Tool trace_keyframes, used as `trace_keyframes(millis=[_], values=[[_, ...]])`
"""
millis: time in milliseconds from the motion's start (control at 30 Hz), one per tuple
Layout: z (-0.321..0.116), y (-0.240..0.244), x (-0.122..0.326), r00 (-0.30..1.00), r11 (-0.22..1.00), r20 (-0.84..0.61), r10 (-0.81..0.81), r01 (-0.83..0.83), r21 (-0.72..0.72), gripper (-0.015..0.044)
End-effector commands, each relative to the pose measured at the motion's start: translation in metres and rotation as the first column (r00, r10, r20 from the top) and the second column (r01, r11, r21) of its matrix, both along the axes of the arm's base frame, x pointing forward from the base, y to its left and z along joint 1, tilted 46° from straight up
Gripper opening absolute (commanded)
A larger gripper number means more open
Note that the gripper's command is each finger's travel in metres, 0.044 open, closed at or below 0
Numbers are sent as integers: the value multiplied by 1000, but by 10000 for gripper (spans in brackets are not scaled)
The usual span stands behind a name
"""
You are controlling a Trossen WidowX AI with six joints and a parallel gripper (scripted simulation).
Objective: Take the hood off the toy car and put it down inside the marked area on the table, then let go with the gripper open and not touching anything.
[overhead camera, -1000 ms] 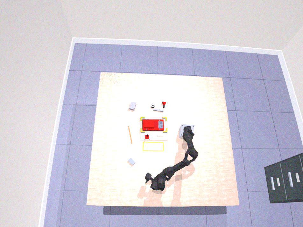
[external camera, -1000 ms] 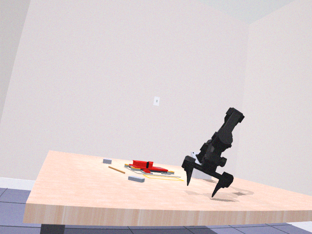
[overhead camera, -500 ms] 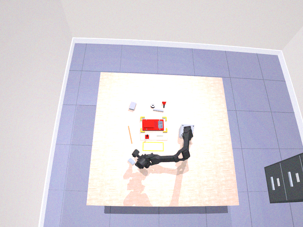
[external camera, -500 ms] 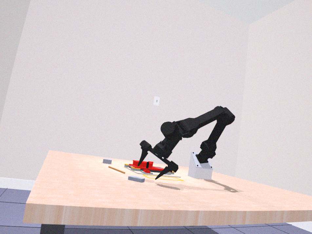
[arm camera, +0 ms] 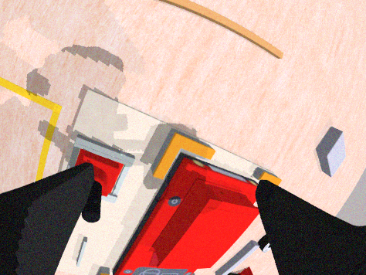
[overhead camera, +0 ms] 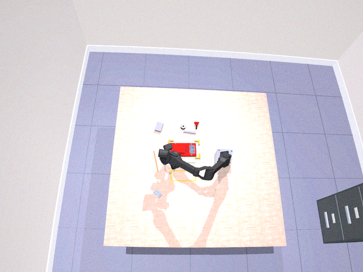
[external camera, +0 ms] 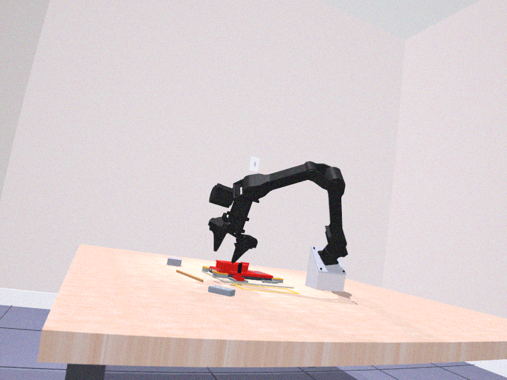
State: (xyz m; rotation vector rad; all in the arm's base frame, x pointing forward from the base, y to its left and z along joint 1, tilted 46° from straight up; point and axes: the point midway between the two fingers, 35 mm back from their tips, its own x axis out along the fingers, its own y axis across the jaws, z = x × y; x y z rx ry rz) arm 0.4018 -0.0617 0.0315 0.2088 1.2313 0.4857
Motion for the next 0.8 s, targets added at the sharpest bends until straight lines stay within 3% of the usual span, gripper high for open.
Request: trace_keyframes(millis=[0, 167, 767], values=[[-23, -36, -31, 990, 989, -121, -72, 86, 117, 440], [-45, -76, -75, 947, 923, -271, -170, 249, 293, 440], [-53, -70, -74, 945, 919, -276, -173, 256, 299, 440]])
